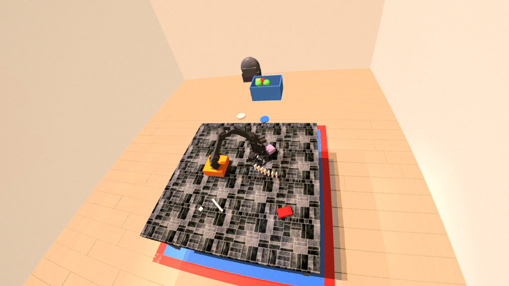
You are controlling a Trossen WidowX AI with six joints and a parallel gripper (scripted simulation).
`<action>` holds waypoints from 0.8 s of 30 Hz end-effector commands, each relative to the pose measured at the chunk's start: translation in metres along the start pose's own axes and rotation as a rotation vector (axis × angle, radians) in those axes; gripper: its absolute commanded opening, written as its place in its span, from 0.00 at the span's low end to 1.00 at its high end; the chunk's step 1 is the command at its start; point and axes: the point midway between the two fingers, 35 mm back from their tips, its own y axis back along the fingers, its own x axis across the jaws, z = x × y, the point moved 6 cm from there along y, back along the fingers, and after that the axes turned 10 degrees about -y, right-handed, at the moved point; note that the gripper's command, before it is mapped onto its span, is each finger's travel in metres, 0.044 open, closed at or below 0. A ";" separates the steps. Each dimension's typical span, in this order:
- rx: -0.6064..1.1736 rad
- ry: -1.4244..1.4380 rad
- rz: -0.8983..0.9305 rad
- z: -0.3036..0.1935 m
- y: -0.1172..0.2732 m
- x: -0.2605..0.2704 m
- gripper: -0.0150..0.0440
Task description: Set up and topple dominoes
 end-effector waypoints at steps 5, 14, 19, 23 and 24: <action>0.002 -0.004 0.004 0.000 0.000 0.000 0.44; 0.002 -0.004 0.004 0.001 0.029 0.000 0.44; 0.001 -0.004 0.004 0.003 0.086 -0.001 0.44; 0.001 -0.004 0.004 0.005 0.133 -0.002 0.44; 0.001 -0.004 0.004 0.005 0.145 -0.003 0.44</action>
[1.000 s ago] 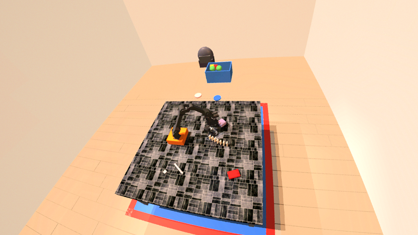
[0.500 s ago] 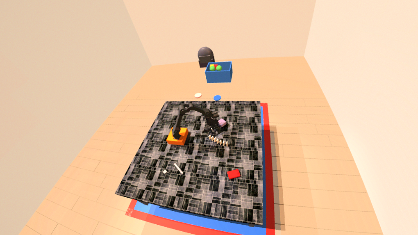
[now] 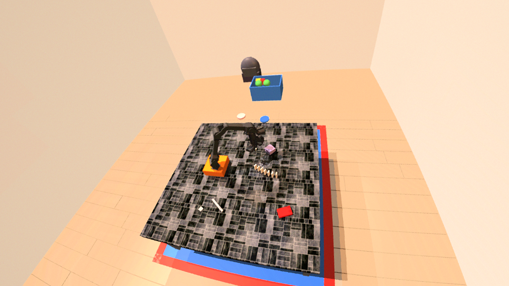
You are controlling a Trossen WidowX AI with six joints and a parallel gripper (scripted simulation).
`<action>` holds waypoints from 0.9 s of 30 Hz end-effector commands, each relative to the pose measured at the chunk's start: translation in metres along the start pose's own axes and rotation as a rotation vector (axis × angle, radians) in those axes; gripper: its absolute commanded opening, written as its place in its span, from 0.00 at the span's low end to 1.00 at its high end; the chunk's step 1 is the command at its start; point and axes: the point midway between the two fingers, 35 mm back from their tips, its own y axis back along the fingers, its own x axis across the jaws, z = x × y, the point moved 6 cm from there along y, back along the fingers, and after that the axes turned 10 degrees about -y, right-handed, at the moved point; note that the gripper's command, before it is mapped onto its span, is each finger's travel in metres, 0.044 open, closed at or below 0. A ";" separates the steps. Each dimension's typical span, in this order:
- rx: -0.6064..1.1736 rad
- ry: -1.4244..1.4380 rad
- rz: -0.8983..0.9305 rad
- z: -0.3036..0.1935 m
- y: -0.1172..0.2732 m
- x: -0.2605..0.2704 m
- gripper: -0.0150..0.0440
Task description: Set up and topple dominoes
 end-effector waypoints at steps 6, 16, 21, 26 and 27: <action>-0.004 0.003 0.011 0.001 0.054 -0.003 0.44; 0.008 0.320 0.014 -0.134 0.054 0.005 0.44; 0.005 0.329 0.015 -0.137 0.053 0.005 0.44; -0.084 0.387 0.052 -0.137 0.038 0.018 0.44; -0.104 0.399 0.060 -0.138 0.035 0.021 0.44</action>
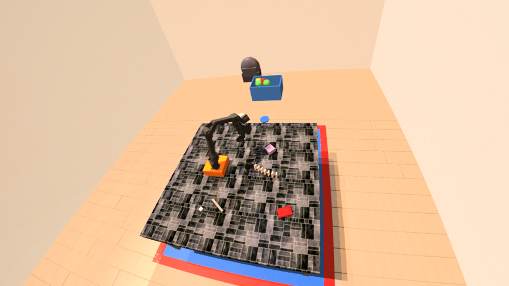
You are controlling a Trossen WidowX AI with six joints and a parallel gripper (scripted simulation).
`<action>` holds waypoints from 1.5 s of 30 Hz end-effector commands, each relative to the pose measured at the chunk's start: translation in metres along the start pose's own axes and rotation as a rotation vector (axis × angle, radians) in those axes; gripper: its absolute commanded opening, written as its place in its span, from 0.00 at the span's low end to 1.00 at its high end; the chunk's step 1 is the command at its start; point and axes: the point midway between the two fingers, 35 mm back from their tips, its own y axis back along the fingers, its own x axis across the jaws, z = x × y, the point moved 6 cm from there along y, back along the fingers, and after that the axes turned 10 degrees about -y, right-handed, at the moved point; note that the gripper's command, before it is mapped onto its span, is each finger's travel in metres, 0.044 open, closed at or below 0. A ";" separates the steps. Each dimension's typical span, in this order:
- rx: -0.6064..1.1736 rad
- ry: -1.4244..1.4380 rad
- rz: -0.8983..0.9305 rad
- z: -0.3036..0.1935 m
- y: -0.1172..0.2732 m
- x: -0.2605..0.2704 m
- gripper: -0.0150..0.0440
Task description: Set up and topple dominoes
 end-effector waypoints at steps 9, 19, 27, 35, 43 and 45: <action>-0.241 0.152 0.053 0.001 -0.036 0.029 0.44; -0.449 0.242 0.098 -0.002 -0.060 0.050 0.44; -0.612 0.290 0.129 -0.008 -0.073 0.062 0.44; -0.770 0.317 0.157 -0.017 -0.083 0.069 0.44; -0.918 0.321 0.181 -0.028 -0.089 0.072 0.44; -0.953 0.321 0.186 -0.031 -0.090 0.071 0.44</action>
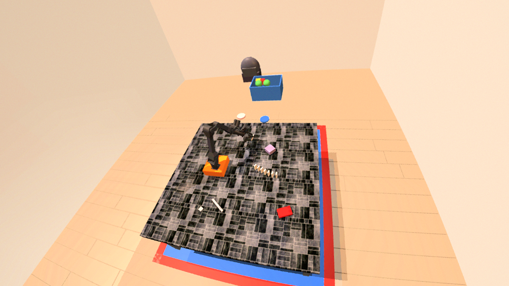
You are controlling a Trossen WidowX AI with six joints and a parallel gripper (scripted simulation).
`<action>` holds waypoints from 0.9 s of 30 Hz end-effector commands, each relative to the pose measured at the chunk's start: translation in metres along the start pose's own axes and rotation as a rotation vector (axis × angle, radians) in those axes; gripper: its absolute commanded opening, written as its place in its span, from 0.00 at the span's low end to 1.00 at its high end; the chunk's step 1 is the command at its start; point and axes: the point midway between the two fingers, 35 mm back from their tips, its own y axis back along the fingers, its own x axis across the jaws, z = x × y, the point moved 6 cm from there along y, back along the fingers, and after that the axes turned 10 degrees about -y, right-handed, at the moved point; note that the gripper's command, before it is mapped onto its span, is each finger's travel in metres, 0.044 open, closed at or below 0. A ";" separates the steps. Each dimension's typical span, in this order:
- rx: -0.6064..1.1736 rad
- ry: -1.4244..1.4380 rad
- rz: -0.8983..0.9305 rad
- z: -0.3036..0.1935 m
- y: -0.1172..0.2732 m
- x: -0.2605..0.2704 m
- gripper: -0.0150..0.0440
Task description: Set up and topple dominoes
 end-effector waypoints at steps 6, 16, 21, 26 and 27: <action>-0.155 0.009 -0.008 -0.013 0.011 0.002 0.44; -0.305 -0.019 -0.030 -0.026 0.027 -0.004 0.44; -0.370 -0.043 -0.047 -0.032 0.036 -0.009 0.44; -0.429 -0.072 -0.067 -0.038 0.047 -0.017 0.44; -0.440 -0.078 -0.072 -0.039 0.049 -0.018 0.44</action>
